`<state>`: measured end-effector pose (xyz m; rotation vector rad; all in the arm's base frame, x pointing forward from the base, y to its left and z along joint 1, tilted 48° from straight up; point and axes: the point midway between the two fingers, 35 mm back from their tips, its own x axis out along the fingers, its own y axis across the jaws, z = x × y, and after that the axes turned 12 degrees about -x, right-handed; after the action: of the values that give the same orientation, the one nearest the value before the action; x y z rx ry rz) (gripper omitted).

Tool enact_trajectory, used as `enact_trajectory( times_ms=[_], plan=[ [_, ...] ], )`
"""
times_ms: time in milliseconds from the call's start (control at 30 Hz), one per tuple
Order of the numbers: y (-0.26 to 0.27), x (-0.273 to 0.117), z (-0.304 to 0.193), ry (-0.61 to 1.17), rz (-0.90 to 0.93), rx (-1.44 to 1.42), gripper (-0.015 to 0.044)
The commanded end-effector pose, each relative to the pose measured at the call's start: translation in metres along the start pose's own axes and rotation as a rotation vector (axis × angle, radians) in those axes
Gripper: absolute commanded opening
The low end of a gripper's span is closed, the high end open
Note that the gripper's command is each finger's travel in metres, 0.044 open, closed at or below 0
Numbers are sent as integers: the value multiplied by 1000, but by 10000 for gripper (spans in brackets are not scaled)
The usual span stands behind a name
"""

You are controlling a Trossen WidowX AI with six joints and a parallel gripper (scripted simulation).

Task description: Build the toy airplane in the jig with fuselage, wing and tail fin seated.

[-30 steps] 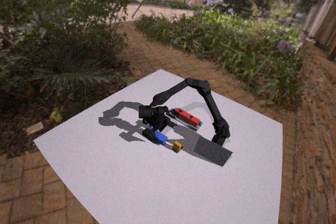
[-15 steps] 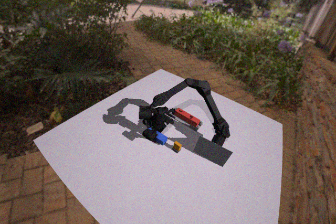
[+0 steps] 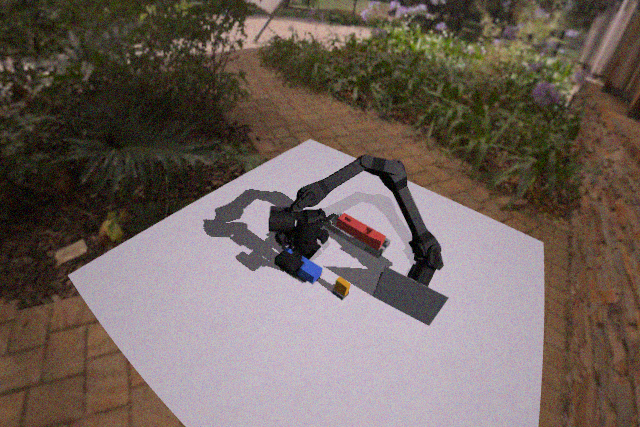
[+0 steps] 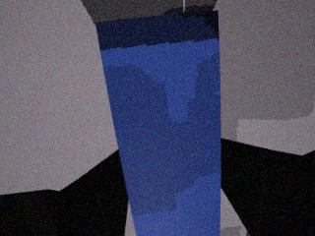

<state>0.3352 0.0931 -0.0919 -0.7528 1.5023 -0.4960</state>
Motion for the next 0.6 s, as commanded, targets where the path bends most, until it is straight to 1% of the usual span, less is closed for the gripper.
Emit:
enact_trajectory(
  times_ms=[0, 567],
  plan=[
    [4, -13, 5, -19, 18, 1, 0],
    [4, -66, 6, 6, 2, -6, 0]
  ],
)
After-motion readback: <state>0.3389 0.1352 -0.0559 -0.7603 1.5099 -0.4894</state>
